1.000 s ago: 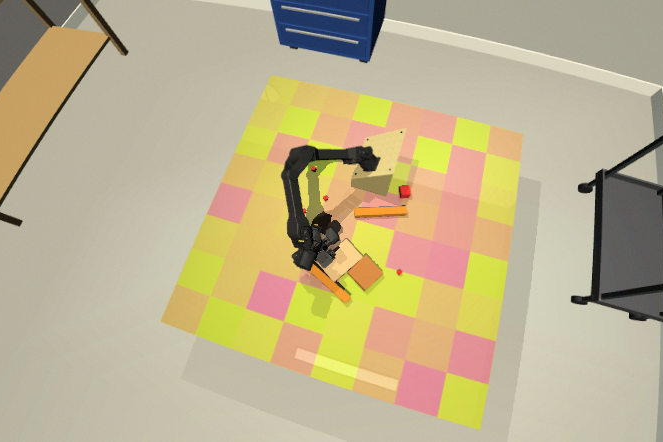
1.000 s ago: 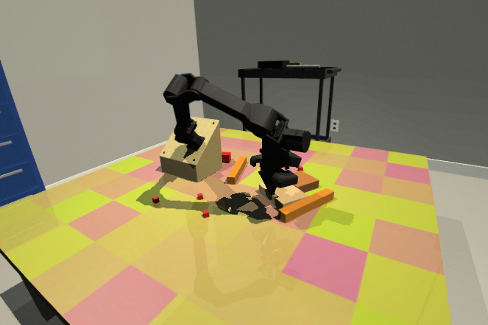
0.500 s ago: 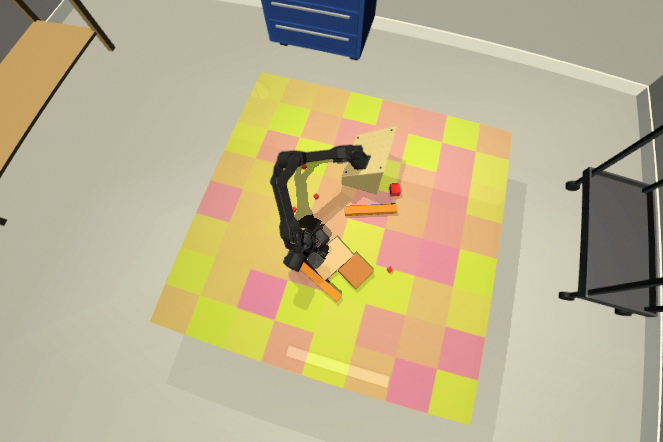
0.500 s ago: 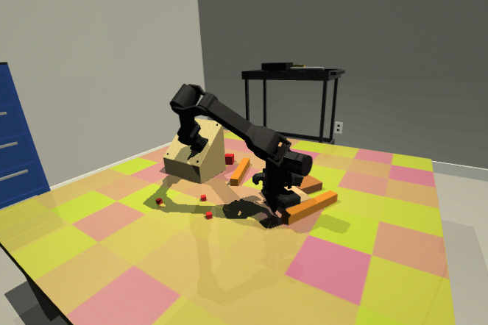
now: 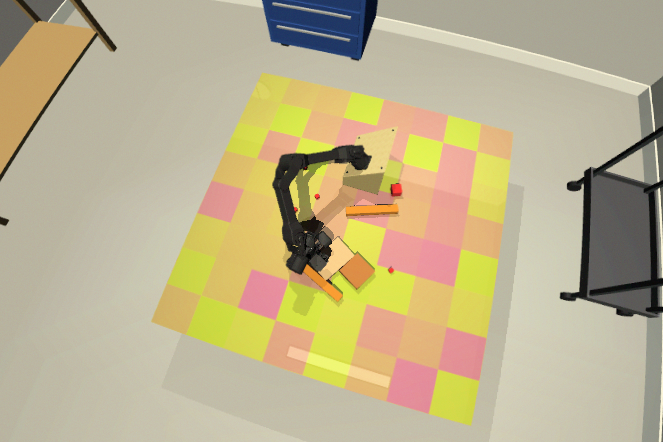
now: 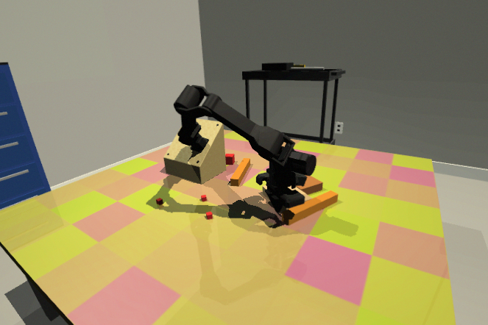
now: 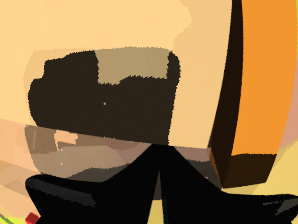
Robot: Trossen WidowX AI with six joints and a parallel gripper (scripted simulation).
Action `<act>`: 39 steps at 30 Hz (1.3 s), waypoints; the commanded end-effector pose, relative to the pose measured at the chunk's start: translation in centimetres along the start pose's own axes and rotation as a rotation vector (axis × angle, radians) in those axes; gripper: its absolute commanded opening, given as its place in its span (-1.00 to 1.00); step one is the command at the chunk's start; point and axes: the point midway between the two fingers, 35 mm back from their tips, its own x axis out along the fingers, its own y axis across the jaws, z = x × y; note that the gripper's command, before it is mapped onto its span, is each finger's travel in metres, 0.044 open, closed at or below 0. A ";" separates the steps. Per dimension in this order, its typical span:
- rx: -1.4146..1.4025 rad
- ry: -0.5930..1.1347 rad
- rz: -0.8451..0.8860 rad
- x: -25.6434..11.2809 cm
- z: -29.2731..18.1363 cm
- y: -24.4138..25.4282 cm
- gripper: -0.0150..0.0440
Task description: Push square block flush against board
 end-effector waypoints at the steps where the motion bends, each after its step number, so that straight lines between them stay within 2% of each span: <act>1: 0.004 -0.002 -0.003 -0.1 0.6 -0.2 -0.49; 16: 0.004 -0.003 -0.003 -0.1 1.8 -0.2 -0.49; 39: 0.003 -0.001 -0.003 -0.1 -1.8 -0.3 -0.49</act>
